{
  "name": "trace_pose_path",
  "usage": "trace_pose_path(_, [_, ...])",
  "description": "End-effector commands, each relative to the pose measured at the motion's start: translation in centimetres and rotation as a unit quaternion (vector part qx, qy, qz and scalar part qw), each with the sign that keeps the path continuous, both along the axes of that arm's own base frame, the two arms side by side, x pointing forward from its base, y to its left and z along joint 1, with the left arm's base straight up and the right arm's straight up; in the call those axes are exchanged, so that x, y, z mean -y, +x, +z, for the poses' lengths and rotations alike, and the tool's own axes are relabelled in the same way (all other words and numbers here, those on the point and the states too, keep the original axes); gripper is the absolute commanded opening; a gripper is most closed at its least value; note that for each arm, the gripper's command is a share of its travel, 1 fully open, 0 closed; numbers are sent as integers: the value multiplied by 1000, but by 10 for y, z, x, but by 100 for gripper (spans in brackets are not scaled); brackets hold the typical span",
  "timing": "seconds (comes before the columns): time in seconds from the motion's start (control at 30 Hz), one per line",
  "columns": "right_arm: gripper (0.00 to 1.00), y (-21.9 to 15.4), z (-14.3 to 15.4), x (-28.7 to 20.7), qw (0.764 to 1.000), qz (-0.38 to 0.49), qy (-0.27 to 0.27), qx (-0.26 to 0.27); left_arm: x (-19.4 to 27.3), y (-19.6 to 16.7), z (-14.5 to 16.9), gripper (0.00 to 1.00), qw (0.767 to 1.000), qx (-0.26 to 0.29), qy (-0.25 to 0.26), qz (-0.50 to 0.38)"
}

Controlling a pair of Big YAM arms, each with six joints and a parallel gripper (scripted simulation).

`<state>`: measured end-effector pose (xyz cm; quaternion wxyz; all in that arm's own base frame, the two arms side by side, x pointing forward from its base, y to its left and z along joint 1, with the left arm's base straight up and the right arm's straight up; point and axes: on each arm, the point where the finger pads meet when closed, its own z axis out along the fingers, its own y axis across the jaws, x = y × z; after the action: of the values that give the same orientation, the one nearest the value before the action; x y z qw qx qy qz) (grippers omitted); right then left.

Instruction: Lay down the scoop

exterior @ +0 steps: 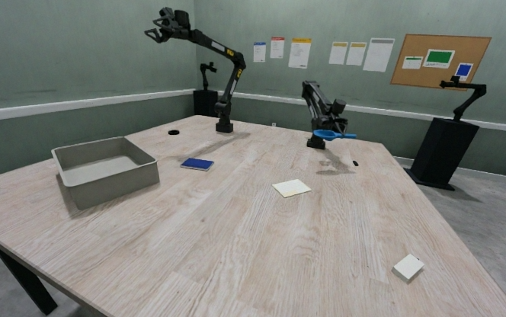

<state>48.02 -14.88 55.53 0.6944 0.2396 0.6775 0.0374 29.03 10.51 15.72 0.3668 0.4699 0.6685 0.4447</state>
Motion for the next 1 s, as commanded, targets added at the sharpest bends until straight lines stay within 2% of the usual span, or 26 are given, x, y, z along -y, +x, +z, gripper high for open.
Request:
trace_pose_path(0.0, [100,-3,10,-1,1000,0,-4,9,-1,2,7,1,1000,6,2,0])
trace_pose_path(0.53, [100,-3,10,-1,1000,0,-4,9,-1,2,7,1,1000,6,2,0])
trace_pose_path(0.57, [100,-3,10,-1,1000,0,-4,9,-3,7,22,12,1000,18,8,0])
trace_pose_path(0.6, [100,-3,10,-1,1000,0,-4,9,-4,9,32,1,1000,28,12,0])
trace_pose_path(0.63, [100,-3,10,-1,1000,0,-4,10,-5,11,42,0,999,36,16,0])
trace_pose_path(0.7, [100,-3,11,-1,1000,0,-4,10,-5,11,42,0,999,35,16,0])
trace_pose_path(0.73, [100,-3,11,-1,1000,0,-4,10,-5,10,42,11,999,34,15,0])
trace_pose_path(0.77, [100,-3,11,-1,1000,0,-5,11,-2,11,41,13,999,33,9,-2])
trace_pose_path(0.87, [100,-8,-5,-14,999,17,-40,-22,5,12,42,13,999,37,-14,0])
trace_pose_path(0.97, [100,-17,-31,-41,990,72,-100,-75,16,13,42,13,998,37,-40,12])
